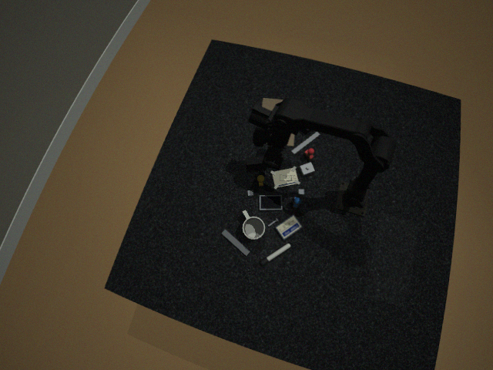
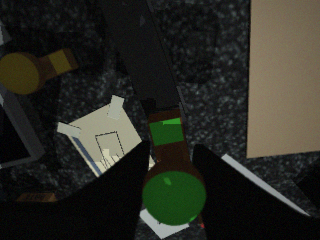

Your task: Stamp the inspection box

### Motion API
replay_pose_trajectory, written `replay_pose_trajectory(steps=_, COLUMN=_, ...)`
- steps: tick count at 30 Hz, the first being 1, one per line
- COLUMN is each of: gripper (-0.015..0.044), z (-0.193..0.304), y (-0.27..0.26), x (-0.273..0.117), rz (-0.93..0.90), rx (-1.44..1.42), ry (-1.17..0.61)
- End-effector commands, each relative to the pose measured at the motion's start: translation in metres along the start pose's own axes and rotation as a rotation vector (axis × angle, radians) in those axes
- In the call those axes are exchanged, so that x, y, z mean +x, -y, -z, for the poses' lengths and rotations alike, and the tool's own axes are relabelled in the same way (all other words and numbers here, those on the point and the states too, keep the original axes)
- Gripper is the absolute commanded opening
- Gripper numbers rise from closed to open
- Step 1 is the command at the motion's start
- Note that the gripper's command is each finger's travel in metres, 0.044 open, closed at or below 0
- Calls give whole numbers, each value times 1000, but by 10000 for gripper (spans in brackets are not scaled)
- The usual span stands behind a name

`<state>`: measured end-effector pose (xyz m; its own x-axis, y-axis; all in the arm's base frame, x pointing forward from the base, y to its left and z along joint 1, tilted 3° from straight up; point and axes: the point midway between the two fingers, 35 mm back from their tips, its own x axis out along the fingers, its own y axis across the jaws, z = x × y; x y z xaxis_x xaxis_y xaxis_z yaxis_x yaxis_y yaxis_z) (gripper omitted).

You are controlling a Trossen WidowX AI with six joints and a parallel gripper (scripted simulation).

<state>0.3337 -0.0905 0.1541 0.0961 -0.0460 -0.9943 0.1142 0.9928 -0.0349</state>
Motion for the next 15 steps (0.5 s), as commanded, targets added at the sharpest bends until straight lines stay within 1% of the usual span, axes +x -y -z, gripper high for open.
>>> replay_pose_trajectory(steps=1, gripper=0, z=-11, y=14, x=2, rz=-2, rx=-3, ry=-4)
replay_pose_trajectory(steps=5, gripper=0, z=-20, y=27, x=4, rz=0, rx=-2, ry=-3)
replay_pose_trajectory(steps=15, gripper=0, z=-21, y=28, x=15, rz=0, rx=-2, ry=-3)
